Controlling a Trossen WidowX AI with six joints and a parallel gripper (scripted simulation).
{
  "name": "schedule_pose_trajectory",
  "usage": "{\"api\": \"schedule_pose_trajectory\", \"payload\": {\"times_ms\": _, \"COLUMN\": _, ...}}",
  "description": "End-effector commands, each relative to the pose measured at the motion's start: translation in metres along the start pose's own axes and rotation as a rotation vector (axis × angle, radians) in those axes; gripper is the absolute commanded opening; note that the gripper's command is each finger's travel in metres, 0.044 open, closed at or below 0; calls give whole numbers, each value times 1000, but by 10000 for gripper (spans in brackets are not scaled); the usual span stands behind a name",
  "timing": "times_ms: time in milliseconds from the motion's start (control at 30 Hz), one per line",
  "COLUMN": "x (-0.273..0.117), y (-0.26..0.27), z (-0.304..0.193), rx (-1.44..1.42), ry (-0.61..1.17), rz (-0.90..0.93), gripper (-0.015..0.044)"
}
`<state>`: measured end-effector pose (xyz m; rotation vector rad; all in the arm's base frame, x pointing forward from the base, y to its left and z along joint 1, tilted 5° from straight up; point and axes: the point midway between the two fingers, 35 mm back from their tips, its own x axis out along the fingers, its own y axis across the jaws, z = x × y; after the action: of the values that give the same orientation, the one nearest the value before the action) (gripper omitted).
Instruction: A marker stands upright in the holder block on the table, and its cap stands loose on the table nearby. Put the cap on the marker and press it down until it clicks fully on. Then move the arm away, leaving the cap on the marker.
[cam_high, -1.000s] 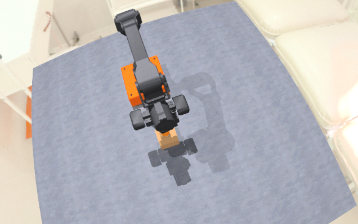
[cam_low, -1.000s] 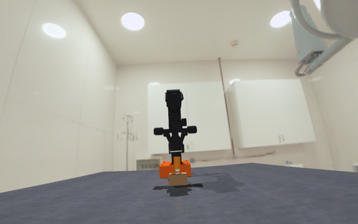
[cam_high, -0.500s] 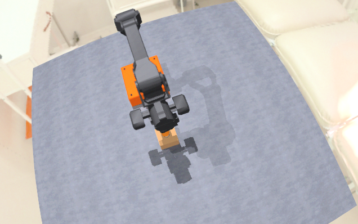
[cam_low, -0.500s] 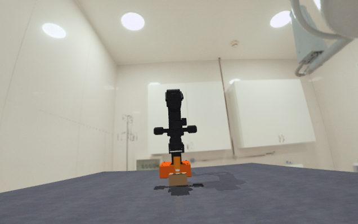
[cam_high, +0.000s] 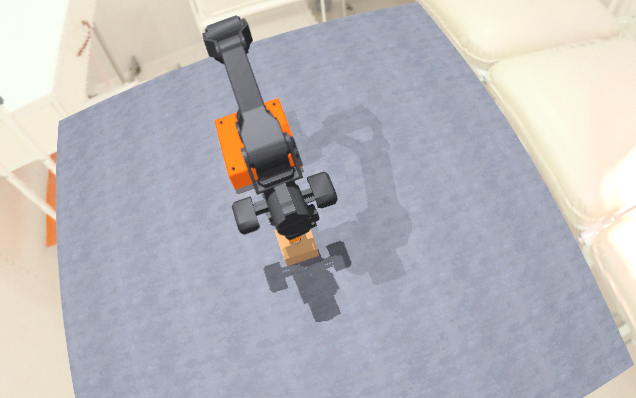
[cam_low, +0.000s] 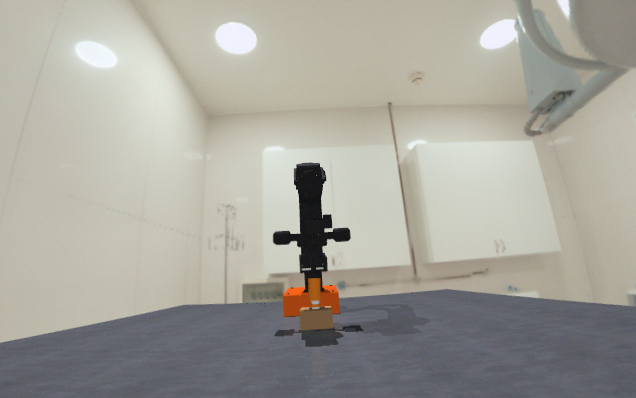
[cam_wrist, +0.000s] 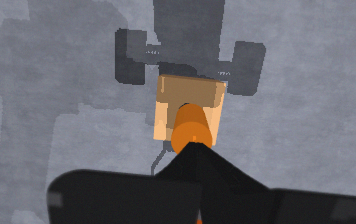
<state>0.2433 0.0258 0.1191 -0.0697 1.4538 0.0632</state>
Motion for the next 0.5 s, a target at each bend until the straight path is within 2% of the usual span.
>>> {"api": "schedule_pose_trajectory", "payload": {"times_ms": 0, "x": 8, "y": 1, "z": -2, "rx": 4, "ry": 12, "rz": 4, "gripper": 0}}
{"api": "schedule_pose_trajectory", "payload": {"times_ms": 467, "x": 27, "y": 1, "z": -2, "rx": 4, "ry": 12, "rz": 4, "gripper": 0}}
